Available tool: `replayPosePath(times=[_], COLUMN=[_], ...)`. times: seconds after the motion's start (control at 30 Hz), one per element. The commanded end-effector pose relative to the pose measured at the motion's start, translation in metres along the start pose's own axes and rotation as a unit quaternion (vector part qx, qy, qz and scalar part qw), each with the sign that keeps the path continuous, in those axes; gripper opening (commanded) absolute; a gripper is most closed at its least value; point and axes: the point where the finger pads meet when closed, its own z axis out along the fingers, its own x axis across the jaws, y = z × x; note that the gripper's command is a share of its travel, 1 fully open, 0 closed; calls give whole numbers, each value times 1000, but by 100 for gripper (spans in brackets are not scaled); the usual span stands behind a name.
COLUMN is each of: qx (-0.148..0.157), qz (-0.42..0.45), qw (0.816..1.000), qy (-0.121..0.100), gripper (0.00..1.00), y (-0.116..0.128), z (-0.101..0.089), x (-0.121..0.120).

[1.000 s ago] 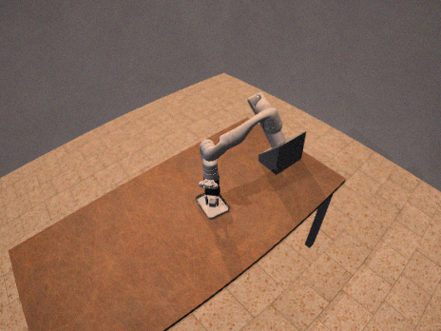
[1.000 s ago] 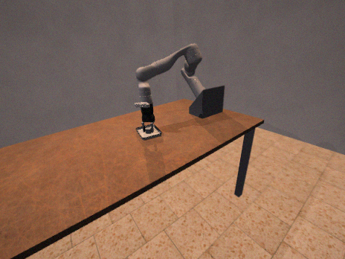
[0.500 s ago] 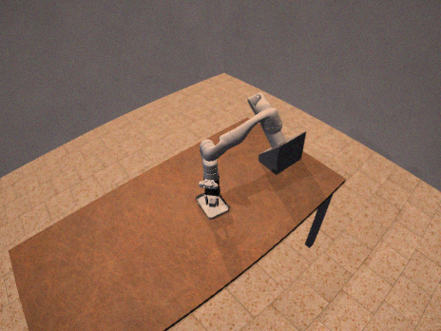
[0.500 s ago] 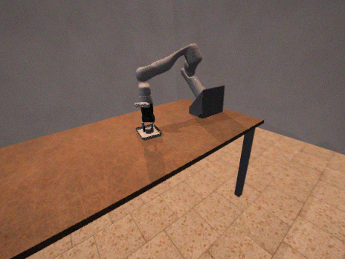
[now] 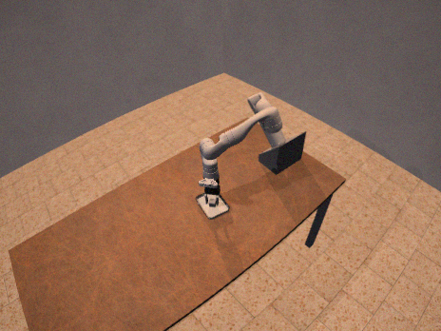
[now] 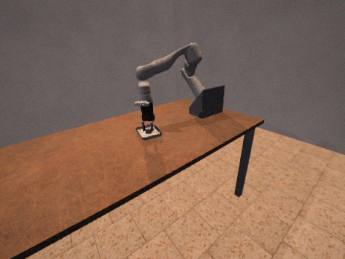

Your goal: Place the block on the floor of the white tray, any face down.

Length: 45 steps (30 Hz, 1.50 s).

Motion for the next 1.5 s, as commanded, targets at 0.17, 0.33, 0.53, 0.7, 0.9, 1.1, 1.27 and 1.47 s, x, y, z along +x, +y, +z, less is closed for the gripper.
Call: replayPosePath(times=[0.17, 0.33, 0.53, 0.7, 0.9, 1.1, 1.27, 1.47], qx=[1, 1, 1, 1, 1, 1, 1, 0], qz=[0, 0, 0, 0, 0, 0, 0, 0], qw=[1000, 1000, 1000, 1000, 1000, 1000, 1000, 1000], qy=[0, 0, 0, 0, 0, 0, 0, 1], gripper=[98, 98, 98, 98, 98, 98, 98, 98], y=[-1, -1, -1, -1, -1, 0, 11, 37], z=[-24, -33, -47, -52, -52, -52, -53, -52], x=[0, 0, 0, 0, 0, 0, -9, -26])
